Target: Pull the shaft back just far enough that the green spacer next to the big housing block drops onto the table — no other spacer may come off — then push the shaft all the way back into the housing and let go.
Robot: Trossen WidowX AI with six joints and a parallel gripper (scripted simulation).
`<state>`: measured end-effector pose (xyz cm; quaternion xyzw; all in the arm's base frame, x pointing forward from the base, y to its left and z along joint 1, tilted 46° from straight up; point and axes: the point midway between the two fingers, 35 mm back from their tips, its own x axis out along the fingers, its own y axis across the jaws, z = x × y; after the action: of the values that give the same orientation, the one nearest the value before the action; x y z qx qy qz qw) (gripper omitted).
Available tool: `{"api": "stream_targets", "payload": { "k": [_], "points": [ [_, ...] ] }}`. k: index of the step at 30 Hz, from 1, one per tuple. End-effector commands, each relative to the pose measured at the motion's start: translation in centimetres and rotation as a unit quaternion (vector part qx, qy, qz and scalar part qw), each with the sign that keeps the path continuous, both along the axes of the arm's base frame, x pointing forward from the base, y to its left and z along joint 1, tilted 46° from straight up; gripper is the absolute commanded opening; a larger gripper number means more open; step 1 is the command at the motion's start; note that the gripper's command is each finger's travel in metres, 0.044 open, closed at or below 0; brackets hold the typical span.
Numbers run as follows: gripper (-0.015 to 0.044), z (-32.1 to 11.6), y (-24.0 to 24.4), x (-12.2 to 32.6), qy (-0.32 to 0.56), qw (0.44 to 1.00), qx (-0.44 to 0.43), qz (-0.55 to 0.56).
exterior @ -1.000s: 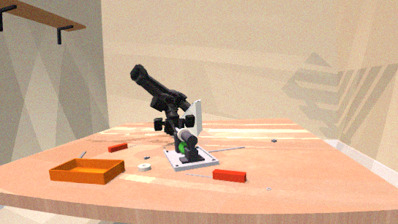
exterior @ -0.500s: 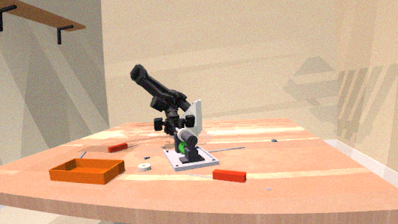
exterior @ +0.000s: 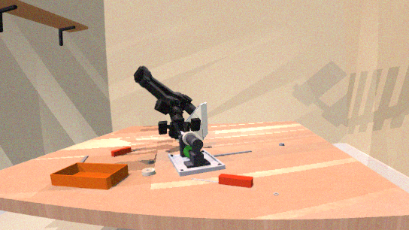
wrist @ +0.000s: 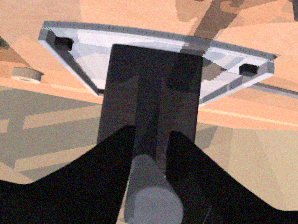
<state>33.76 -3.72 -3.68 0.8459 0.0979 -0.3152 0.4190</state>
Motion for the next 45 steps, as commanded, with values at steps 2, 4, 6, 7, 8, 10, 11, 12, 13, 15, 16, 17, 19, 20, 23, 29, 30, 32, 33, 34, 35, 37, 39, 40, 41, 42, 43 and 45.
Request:
{"api": "stream_targets", "payload": {
  "k": [2,4,6,7,8,10,11,12,13,15,16,17,19,20,23,29,30,32,33,34,35,37,39,40,41,42,43,45],
  "points": [
    [0.0,0.0,0.1,0.2,-0.001,1.0,0.001,0.001],
    [0.0,0.0,0.1,0.3,-0.001,1.0,0.001,0.001],
    [0.0,0.0,0.1,0.3,-0.001,1.0,0.001,0.001],
    [0.0,0.0,0.1,0.3,-0.001,1.0,0.001,0.001],
    [0.0,0.0,0.1,0.4,-0.001,1.0,0.001,0.001],
    [0.0,-0.1,0.2,0.4,-0.001,1.0,0.001,0.001],
    [0.0,-0.1,0.2,0.4,-0.001,1.0,0.001,0.001],
    [0.0,-0.1,0.2,0.5,-0.001,1.0,0.001,0.001],
    [0.0,-0.1,0.2,0.5,-0.001,1.0,0.001,0.001],
    [0.0,-0.1,0.2,0.5,-0.001,1.0,0.001,0.001],
    [0.0,-0.1,0.2,0.6,-0.001,1.0,0.001,0.001],
    [0.0,-0.1,0.2,0.6,-0.001,1.0,0.001,0.001],
    [0.0,-0.1,0.2,0.6,-0.001,1.0,0.001,0.001],
    [0.0,-0.1,0.2,0.7,-0.001,1.0,0.001,0.001],
    [0.0,-0.1,0.3,0.7,-0.001,1.0,0.001,0.001],
    [0.0,-0.2,0.3,0.9,-0.001,1.0,0.001,0.001],
    [0.0,-0.2,0.3,0.9,-0.001,1.0,0.001,0.001],
    [0.0,-0.2,0.3,1.0,-0.001,1.0,0.001,0.001],
    [0.0,-0.2,0.4,1.0,-0.001,1.0,0.001,0.001],
    [0.0,-0.2,0.4,1.0,-0.001,1.0,0.001,0.001],
    [0.0,-0.2,0.4,1.0,-0.001,1.0,0.001,0.001],
    [0.0,-0.3,0.4,1.1,-0.001,1.0,0.001,0.001],
    [0.0,-0.3,0.4,1.1,-0.001,1.0,0.001,0.001],
    [0.0,-0.3,0.4,1.2,-0.001,1.0,0.001,0.001],
    [0.0,-0.3,0.4,1.2,-0.001,1.0,0.001,0.001],
    [0.0,-0.3,0.4,1.2,-0.001,1.0,0.001,0.001],
    [0.0,-0.3,0.4,1.2,-0.001,1.0,0.001,0.001],
    [0.0,-0.3,0.4,1.3,-0.001,1.0,0.001,0.001]
  ]
}}
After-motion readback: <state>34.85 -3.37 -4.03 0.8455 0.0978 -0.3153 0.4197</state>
